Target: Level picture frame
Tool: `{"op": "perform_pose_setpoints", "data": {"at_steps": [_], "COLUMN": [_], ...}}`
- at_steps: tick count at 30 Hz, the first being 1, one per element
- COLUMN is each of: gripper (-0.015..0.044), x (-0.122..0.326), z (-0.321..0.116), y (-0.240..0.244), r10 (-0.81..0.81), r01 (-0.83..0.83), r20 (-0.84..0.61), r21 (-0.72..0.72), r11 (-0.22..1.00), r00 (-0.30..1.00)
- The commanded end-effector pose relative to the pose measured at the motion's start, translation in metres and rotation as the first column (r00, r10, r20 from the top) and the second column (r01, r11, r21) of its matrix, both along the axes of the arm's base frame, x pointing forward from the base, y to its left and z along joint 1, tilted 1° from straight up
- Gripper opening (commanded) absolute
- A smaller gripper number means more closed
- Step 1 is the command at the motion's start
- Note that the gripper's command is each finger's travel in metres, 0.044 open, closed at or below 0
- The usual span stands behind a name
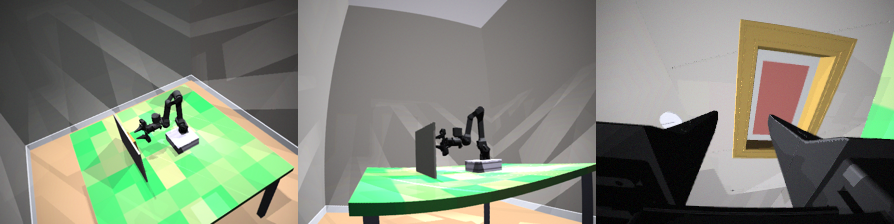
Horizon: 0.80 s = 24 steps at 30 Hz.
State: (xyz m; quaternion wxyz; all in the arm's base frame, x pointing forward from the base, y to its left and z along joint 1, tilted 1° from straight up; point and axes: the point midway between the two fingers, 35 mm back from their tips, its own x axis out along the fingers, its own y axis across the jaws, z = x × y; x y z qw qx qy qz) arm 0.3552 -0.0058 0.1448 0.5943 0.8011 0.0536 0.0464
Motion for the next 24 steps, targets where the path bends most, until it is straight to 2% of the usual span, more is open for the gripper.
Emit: {"op": "perform_pose_setpoints", "data": {"at_steps": [1, 24], "gripper": [0.0260, 0.0260], "x": [0.001, 0.032], "z": [0.001, 0.002], "y": [-0.001, 0.003], "r10": [-0.004, -0.004], "r01": [0.004, 0.004], "r20": [0.003, 0.005], "r21": [0.004, 0.004], "r11": [1.000, 1.000], "r00": [1.000, 1.000]}}
